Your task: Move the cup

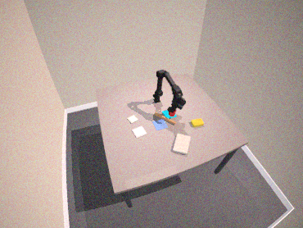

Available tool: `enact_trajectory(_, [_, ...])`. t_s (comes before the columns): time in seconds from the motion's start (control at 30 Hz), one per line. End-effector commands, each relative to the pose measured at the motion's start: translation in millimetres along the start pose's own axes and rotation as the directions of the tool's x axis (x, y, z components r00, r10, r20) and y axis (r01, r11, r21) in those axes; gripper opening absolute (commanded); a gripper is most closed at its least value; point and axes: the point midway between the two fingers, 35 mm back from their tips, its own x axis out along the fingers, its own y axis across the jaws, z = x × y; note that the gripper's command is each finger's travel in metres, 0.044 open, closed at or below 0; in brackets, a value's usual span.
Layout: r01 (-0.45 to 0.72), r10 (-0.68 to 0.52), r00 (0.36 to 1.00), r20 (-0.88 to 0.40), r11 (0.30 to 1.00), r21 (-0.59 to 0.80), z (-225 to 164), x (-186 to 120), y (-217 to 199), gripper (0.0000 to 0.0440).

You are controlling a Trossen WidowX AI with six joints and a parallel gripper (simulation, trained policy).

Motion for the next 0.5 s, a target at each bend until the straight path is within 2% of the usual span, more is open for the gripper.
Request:
enact_trajectory(0.0, [0.005,-0.005,1.0,-0.01,1.0,0.006,-6.2,6.2,4.1,0.0])
enact_trajectory(0.23, [0.012,-0.011,1.0,-0.02,1.0,0.013,-18.5,19.4,14.2,0.0005])
enact_trajectory(0.47, [0.024,-0.023,1.0,-0.01,1.0,0.019,-25.5,30.8,18.4,0.0032])
